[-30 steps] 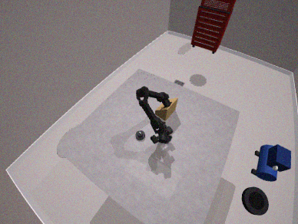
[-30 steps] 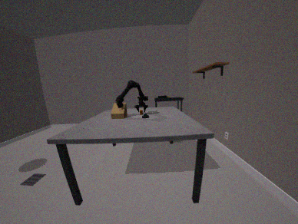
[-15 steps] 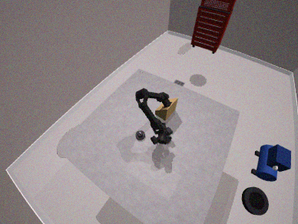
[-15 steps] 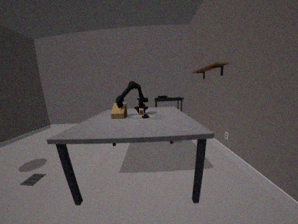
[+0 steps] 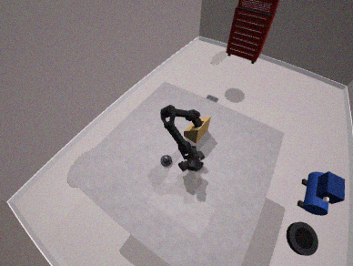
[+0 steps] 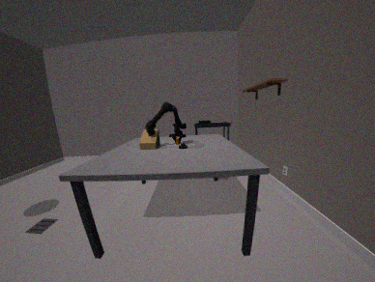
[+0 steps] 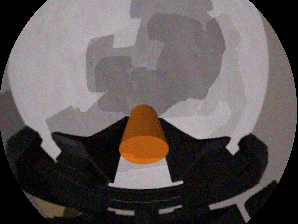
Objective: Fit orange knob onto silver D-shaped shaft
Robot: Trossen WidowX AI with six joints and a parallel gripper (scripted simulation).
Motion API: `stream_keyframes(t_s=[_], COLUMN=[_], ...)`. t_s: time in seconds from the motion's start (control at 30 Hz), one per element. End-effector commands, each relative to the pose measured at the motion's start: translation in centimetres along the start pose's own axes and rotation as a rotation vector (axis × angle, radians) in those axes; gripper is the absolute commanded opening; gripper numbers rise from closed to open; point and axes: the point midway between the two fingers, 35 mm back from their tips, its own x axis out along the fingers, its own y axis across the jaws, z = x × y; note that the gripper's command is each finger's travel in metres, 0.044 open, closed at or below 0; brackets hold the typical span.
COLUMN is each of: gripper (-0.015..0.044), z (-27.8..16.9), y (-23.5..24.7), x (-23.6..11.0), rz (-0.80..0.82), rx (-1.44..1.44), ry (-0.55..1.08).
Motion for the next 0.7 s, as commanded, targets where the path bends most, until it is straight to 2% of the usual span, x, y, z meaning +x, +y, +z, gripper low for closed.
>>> stream_keyframes(t_s=[0.0,0.07,0.53,0.67], gripper=[0.0032,0.0000,0.0000,0.0000], z=[0.2,0.5,0.7,0.5], y=[-0.2,-0.4,-0.3,-0.1], x=[-0.9,-2.3,-12.9,-14.1], rz=[-0.003,-0.002,0.000,0.000], rx=[-0.005,-0.006,-0.006,-0.005], ry=[0.000,-0.004,-0.006,-0.004])
